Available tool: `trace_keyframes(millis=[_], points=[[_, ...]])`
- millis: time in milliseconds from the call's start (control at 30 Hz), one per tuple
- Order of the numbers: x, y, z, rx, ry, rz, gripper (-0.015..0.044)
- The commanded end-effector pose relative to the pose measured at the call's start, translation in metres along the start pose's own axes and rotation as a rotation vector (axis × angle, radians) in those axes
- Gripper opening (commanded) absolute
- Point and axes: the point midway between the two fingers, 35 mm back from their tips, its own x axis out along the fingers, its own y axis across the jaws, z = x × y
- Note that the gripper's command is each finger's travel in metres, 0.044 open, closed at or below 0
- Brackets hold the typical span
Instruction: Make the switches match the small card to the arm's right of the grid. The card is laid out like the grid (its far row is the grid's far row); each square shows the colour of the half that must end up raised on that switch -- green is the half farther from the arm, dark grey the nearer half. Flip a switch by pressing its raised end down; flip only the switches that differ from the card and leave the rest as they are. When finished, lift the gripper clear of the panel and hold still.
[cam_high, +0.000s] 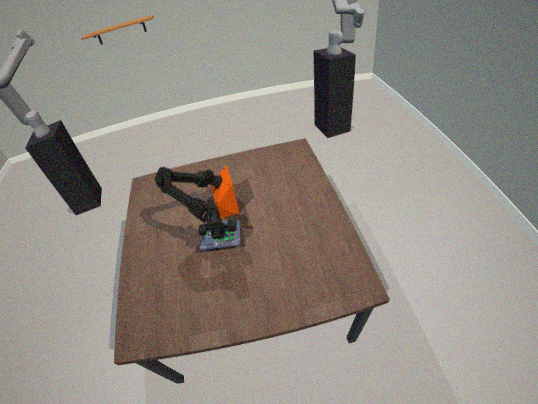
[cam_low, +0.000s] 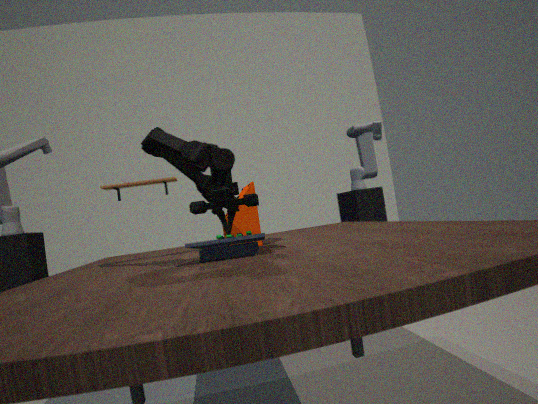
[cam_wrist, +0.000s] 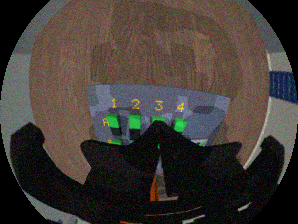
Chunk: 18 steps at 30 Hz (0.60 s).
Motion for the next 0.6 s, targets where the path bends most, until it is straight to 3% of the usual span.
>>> trace_keyframes(millis=[0,367,567], points=[[0.001,0.000,-0.001,-0.004,0.002,-0.001,0.0000],[-0.001,0.000,0.000,0.000,0.000,0.000,0.0000],[-0.063,0.001,-0.003,-0.005,-0.023,0.002,0.0000]])
